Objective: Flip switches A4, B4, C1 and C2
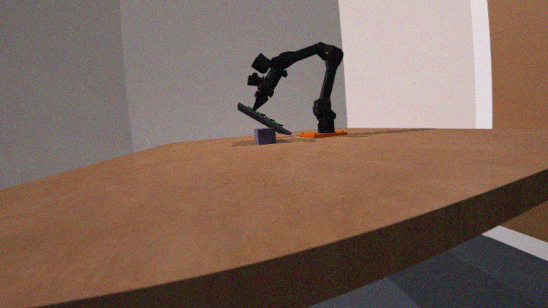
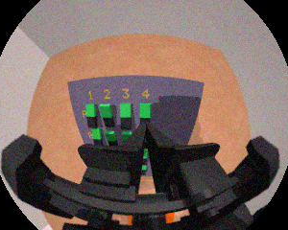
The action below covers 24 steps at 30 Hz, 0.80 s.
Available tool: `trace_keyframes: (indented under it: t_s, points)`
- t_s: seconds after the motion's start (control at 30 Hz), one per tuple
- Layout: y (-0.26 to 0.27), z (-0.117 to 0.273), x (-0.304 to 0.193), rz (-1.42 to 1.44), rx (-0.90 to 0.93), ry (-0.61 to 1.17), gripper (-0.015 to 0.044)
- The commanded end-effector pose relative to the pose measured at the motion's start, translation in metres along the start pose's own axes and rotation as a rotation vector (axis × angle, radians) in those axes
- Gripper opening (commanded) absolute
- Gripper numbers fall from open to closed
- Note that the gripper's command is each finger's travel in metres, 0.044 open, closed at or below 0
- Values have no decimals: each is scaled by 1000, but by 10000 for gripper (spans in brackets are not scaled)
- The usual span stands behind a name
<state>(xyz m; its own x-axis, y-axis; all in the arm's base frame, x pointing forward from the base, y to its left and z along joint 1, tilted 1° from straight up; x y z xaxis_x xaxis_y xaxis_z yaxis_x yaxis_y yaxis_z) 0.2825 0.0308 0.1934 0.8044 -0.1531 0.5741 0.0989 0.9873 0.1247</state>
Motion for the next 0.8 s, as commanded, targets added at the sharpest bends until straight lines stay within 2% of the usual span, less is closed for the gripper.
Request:
trace_keyframes:
  t_s: [0.0,0.6,0.67,0.77]
  points:
    - [0,-1,0,3,4,-1,0]
    - [0,-3,0,3,4,-1,0]
    - [1,7,2,0,0,3,0]
    - [1,50,4,3,-2,23,0]
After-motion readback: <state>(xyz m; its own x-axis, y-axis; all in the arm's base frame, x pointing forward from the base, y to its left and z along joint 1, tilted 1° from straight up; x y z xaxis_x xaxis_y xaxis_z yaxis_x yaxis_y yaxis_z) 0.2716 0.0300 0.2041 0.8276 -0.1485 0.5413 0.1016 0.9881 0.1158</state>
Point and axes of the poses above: the point midway between the two fingers, 35 mm back from their tips, its own z axis back along the fingers, its own y axis across the jaws, x = y × z, the point moved 5 cm from there along z, back along the fingers, and after that the axes turned 14 degrees about -z, right-handed, at the moved point
